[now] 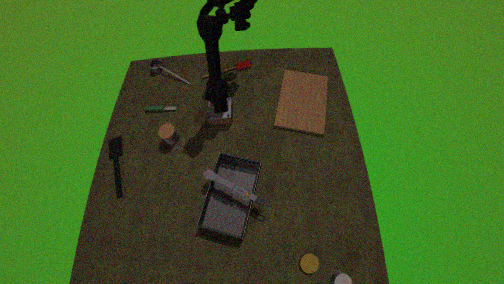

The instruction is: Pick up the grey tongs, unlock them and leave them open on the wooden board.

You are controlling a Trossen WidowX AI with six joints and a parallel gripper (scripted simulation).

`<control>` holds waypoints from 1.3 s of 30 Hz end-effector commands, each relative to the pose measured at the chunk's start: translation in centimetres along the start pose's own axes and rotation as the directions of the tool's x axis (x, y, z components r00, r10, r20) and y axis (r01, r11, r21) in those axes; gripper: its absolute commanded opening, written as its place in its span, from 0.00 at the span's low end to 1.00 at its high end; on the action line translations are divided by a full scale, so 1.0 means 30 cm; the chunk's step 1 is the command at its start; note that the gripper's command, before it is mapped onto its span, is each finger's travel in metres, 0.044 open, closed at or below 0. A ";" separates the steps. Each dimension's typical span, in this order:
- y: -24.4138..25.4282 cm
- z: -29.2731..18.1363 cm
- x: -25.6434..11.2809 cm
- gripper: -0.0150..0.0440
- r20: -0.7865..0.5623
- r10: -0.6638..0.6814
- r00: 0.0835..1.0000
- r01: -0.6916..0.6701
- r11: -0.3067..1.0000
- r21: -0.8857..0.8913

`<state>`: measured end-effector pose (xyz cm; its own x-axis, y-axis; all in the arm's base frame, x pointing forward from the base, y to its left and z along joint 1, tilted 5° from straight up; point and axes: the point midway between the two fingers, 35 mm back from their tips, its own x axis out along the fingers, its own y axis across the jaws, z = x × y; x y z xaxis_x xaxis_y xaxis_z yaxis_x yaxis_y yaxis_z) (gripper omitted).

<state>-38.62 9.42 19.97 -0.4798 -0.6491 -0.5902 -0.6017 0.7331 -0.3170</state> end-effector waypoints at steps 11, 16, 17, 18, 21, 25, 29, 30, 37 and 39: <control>0.174 0.209 -0.238 0.69 0.048 0.250 0.967 -0.241 0.961 -0.139; 0.252 0.409 -0.431 0.69 0.124 0.419 0.899 -0.373 0.884 -0.282; 0.257 0.453 -0.471 0.69 0.134 0.446 0.885 -0.400 0.875 -0.274; 0.264 0.485 -0.500 0.69 0.149 0.469 0.871 -0.412 0.861 -0.299; 0.277 0.614 -0.614 0.69 0.209 0.546 0.811 -0.448 0.811 -0.377; 0.241 0.788 -0.757 0.69 0.280 0.614 0.738 -0.474 0.767 -0.432; 0.194 0.957 -0.875 0.69 0.380 0.659 0.650 -0.450 0.736 -0.506; 0.166 0.991 -0.907 0.69 0.392 0.669 0.632 -0.462 0.731 -0.503; -0.025 1.279 -1.076 0.69 0.573 0.658 0.489 -0.356 0.750 -0.558; -0.094 1.361 -1.114 0.69 0.626 0.636 0.452 -0.309 0.770 -0.558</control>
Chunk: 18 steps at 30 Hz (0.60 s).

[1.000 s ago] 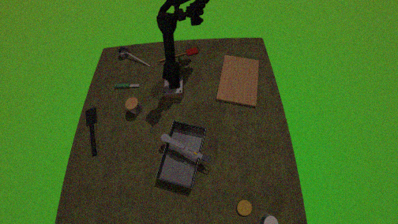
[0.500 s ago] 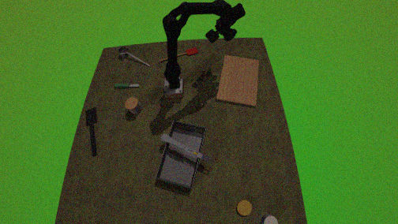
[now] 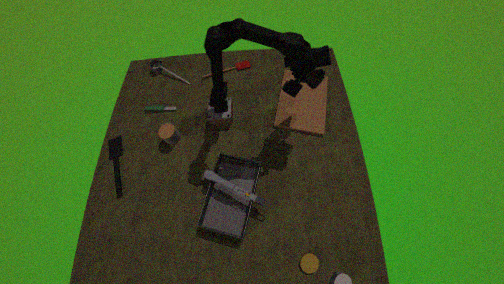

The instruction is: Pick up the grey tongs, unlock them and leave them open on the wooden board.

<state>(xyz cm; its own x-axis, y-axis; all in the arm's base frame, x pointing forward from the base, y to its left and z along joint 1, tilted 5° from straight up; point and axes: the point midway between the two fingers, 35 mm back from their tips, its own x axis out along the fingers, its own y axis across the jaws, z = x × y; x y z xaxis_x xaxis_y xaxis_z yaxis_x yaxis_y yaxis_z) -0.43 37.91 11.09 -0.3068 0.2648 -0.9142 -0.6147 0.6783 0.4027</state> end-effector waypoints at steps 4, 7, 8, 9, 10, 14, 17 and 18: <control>-0.319 0.255 -0.091 0.69 0.208 -0.121 0.971 0.150 0.981 -0.127; -0.464 0.329 -0.138 0.69 0.275 -0.194 0.942 0.245 0.955 -0.166; -0.512 0.349 -0.154 0.69 0.295 -0.220 0.930 0.280 0.943 -0.181; -0.560 0.367 -0.170 0.69 0.312 -0.246 0.918 0.315 0.929 -0.194; -0.607 0.382 -0.188 0.69 0.329 -0.269 0.905 0.345 0.918 -0.198; -0.802 0.421 -0.259 0.69 0.371 -0.377 0.848 0.478 0.847 -0.231; -0.949 0.429 -0.314 0.69 0.383 -0.464 0.799 0.575 0.776 -0.260; -0.995 0.427 -0.331 0.69 0.383 -0.492 0.782 0.603 0.751 -0.269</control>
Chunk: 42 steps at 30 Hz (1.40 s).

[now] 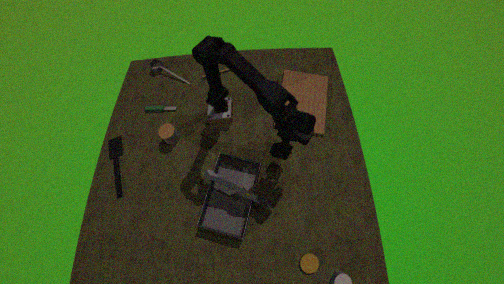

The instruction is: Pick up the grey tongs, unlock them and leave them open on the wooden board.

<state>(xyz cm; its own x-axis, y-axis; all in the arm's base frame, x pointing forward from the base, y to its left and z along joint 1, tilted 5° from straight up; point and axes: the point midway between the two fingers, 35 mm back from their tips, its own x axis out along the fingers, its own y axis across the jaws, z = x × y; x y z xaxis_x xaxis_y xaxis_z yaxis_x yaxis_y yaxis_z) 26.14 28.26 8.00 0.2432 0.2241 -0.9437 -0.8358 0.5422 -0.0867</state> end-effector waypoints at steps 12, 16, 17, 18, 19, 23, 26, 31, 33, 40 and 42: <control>-0.676 -0.337 -0.025 0.69 -0.193 -0.437 0.879 0.343 0.858 -0.382; -0.694 -0.353 -0.029 0.69 -0.204 -0.447 0.871 0.345 0.851 -0.396; -0.694 -0.353 -0.029 0.69 -0.204 -0.447 0.871 0.345 0.851 -0.396; -0.694 -0.353 -0.029 0.69 -0.204 -0.447 0.871 0.345 0.851 -0.396; -0.694 -0.353 -0.029 0.69 -0.204 -0.447 0.871 0.345 0.851 -0.396; -0.667 -0.346 -0.027 0.69 -0.204 -0.447 0.871 0.344 0.852 -0.395; -0.667 -0.346 -0.027 0.69 -0.204 -0.447 0.871 0.344 0.852 -0.395; -0.671 -0.347 -0.020 0.69 -0.204 -0.447 0.871 0.344 0.852 -0.395; -0.676 -0.348 -0.012 0.69 -0.204 -0.447 0.871 0.344 0.852 -0.395; -0.694 -0.352 0.021 0.69 -0.204 -0.447 0.871 0.345 0.851 -0.395; -0.699 -0.354 0.031 0.69 -0.204 -0.447 0.871 0.345 0.851 -0.395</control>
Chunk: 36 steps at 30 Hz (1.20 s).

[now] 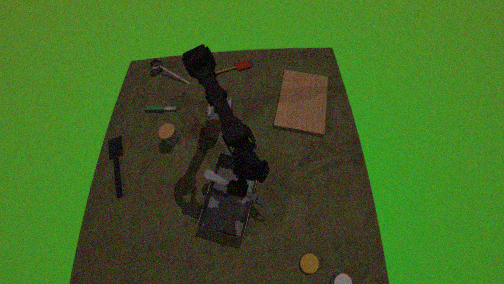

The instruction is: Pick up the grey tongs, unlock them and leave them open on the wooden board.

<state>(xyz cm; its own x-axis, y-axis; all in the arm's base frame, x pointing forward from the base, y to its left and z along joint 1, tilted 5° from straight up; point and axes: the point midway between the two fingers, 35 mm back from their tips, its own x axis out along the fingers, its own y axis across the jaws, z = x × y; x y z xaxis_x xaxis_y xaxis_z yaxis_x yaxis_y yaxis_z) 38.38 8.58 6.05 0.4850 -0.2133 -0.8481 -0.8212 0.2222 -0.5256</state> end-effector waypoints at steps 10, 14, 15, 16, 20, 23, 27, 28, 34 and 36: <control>-0.002 0.002 0.073 0.69 0.001 -0.001 1.000 0.001 1.000 -0.004; -0.002 0.002 0.095 0.69 0.001 -0.001 1.000 0.001 1.000 -0.004; -0.002 0.002 0.101 0.69 0.001 -0.001 1.000 0.001 1.000 -0.004; -0.002 0.001 0.106 0.69 0.001 -0.001 1.000 0.001 1.000 -0.004; -0.001 0.001 0.128 0.69 0.001 -0.001 1.000 0.001 1.000 -0.004; -0.001 0.000 0.144 0.69 0.001 -0.001 1.000 0.001 1.000 -0.004; 0.000 -0.002 0.166 0.69 0.001 -0.002 1.000 0.002 1.000 -0.004; 0.000 -0.002 0.171 0.69 0.001 -0.002 1.000 0.002 1.000 -0.004; 0.002 -0.005 0.204 0.69 0.000 -0.002 1.000 0.002 1.000 -0.004; 0.003 -0.006 0.214 0.69 0.000 -0.002 1.000 0.002 1.000 -0.004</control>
<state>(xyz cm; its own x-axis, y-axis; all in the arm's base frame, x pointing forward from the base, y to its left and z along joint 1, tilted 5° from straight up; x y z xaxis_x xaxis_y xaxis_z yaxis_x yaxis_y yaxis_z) 41.17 7.17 1.08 0.4871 -0.2170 -0.8460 -0.8195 0.2213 -0.5286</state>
